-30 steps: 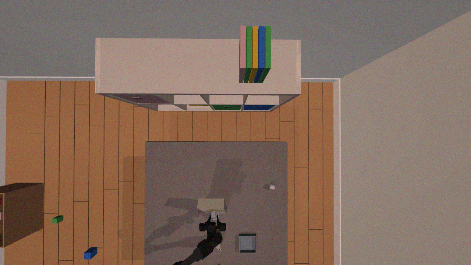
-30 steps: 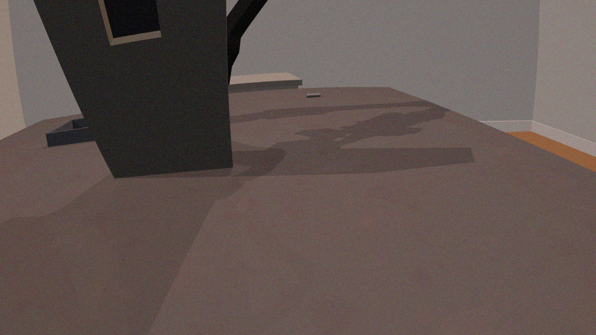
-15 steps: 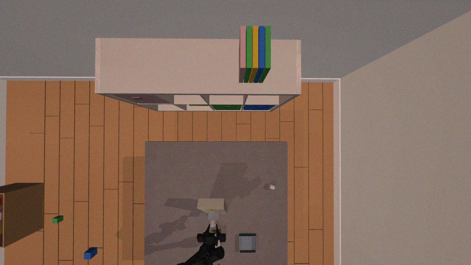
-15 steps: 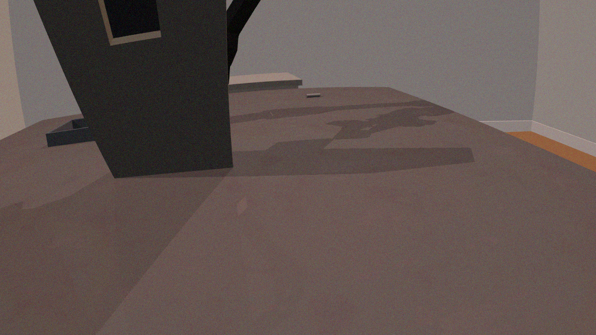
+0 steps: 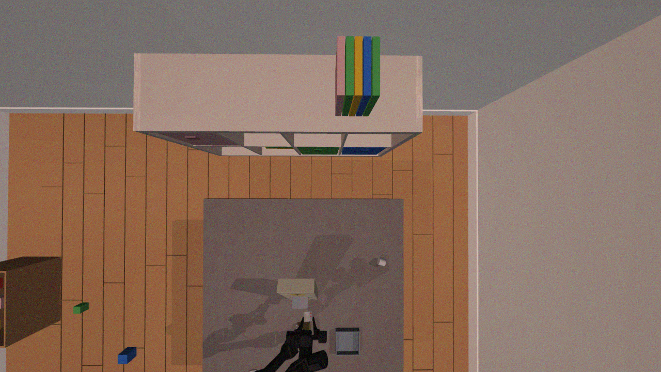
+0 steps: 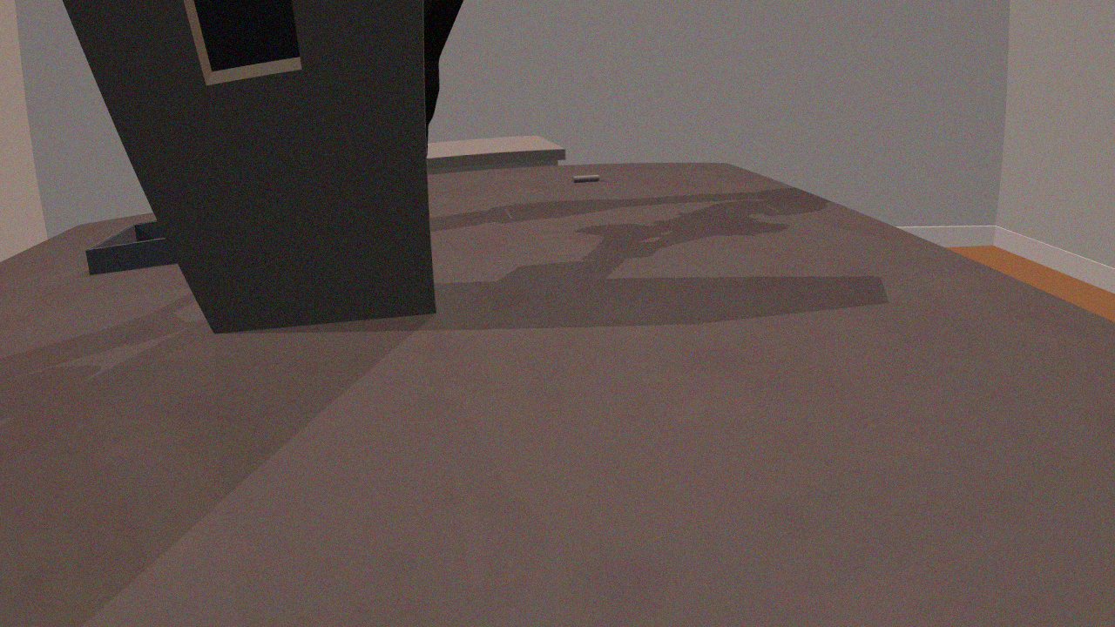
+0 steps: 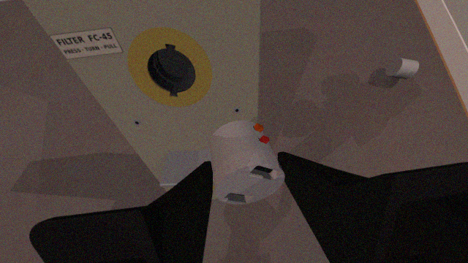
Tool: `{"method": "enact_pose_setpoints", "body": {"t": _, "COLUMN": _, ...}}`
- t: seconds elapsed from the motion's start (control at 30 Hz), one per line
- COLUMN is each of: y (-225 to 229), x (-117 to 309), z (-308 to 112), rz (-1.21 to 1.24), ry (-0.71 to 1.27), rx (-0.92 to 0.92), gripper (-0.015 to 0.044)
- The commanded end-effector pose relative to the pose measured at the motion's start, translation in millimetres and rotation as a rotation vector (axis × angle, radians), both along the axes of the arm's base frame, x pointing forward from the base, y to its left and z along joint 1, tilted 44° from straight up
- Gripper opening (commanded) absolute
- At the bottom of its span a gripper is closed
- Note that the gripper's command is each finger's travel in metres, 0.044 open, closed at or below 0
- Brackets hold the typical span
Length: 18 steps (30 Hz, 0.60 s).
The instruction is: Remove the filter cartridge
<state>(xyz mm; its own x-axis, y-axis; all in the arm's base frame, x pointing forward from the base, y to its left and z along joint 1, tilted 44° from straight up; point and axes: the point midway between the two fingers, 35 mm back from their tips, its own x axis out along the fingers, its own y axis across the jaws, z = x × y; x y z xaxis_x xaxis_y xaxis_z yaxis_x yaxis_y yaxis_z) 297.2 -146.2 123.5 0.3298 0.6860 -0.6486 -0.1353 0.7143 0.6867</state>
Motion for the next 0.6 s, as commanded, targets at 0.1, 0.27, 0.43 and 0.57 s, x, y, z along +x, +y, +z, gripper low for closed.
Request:
{"method": "enact_pose_setpoints", "body": {"t": 0.1, "y": -25, "x": 5, "z": -28, "rz": 0.000, "ry": -0.013, "rx": -0.011, "gripper": 0.0000}}
{"method": "enact_pose_setpoints", "body": {"t": 0.27, "y": -33, "x": -5, "z": -34, "rz": -0.070, "ry": 0.084, "rx": -0.026, "gripper": 0.0000}}
{"method": "enact_pose_setpoints", "body": {"t": 0.43, "y": -66, "x": -26, "z": -59, "rz": -0.224, "ry": 0.252, "rx": -0.075, "gripper": 0.0000}}
{"method": "enact_pose_setpoints", "body": {"t": 0.57, "y": -92, "x": -45, "z": -78, "rz": -0.360, "ry": 0.382, "rx": -0.113, "gripper": 0.0000}}
